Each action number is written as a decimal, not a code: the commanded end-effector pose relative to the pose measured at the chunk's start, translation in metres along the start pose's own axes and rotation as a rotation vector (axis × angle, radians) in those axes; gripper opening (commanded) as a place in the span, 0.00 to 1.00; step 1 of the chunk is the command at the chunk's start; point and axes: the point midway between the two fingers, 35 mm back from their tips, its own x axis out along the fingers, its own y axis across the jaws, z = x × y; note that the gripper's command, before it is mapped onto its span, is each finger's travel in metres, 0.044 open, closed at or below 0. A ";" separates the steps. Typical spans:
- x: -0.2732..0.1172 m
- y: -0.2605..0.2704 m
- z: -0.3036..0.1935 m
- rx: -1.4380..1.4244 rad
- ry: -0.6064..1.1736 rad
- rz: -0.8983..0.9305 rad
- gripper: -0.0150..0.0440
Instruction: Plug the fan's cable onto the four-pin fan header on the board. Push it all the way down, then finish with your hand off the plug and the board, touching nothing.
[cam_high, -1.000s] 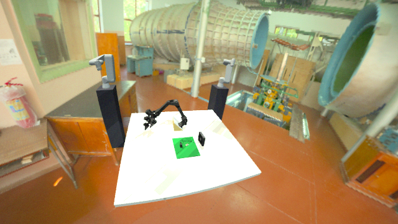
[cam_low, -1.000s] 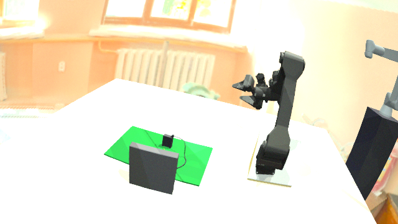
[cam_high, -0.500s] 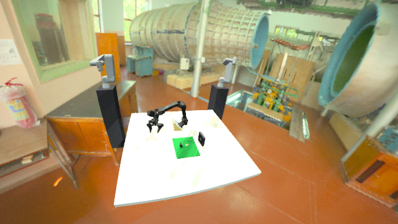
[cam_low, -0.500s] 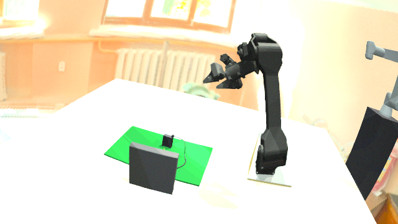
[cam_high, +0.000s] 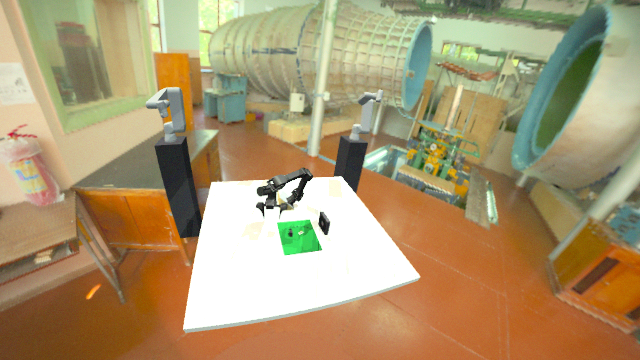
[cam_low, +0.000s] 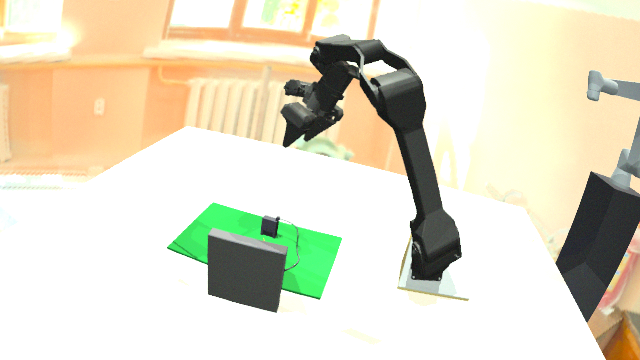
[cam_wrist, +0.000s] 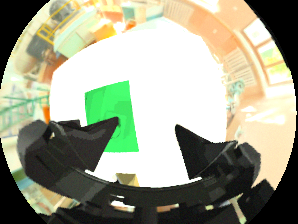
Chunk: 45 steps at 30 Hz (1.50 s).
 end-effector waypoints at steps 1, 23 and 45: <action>-0.002 0.069 -0.004 -0.168 0.178 -0.014 1.00; 0.074 0.124 -0.044 -0.257 0.364 0.015 1.00; 0.105 0.123 -0.057 -0.246 0.372 0.020 1.00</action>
